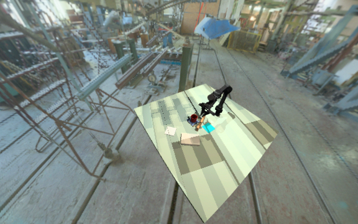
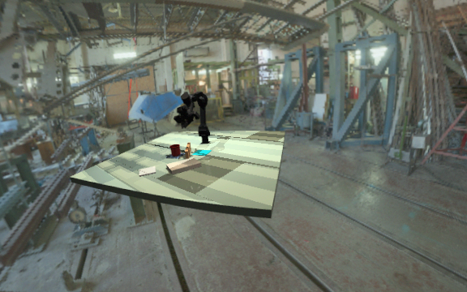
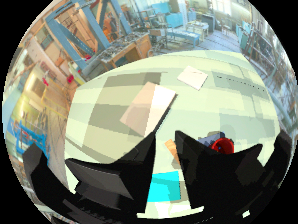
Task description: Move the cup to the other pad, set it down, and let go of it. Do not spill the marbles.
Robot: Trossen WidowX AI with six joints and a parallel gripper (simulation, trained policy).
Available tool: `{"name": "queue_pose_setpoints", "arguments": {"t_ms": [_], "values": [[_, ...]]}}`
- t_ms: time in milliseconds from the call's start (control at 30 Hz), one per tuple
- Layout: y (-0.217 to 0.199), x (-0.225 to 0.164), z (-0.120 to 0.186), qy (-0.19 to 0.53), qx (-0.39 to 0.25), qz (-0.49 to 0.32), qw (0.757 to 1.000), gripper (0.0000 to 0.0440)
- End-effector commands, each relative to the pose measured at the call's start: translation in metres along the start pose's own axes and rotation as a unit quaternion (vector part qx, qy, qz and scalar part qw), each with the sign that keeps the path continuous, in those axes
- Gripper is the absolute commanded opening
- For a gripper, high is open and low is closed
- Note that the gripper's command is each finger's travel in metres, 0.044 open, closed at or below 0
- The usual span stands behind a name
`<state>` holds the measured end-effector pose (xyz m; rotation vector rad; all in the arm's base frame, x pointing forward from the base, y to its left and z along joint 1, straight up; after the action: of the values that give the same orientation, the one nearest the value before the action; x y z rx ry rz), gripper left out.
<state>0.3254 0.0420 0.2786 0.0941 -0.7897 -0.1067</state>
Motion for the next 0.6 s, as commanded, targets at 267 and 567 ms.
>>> {"name": "queue_pose_setpoints", "arguments": {"t_ms": [267, 567], "values": [[-0.002, -0.005, -0.014, 0.085, -0.026, 0.006, 0.996, 0.0108], [-0.008, -0.010, -0.023, 0.152, -0.045, 0.020, 0.987, 0.0119]]}}
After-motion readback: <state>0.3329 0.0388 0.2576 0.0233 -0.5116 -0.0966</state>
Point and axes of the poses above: the point midway between the two fingers, 35 mm back from their tips, its own z axis back along the fingers, its own y axis across the jaws, x = y × z, the point moved 5 cm from there along z, back along the fingers, and after that the axes turned 3 degrees about z, right-handed, at the moved point
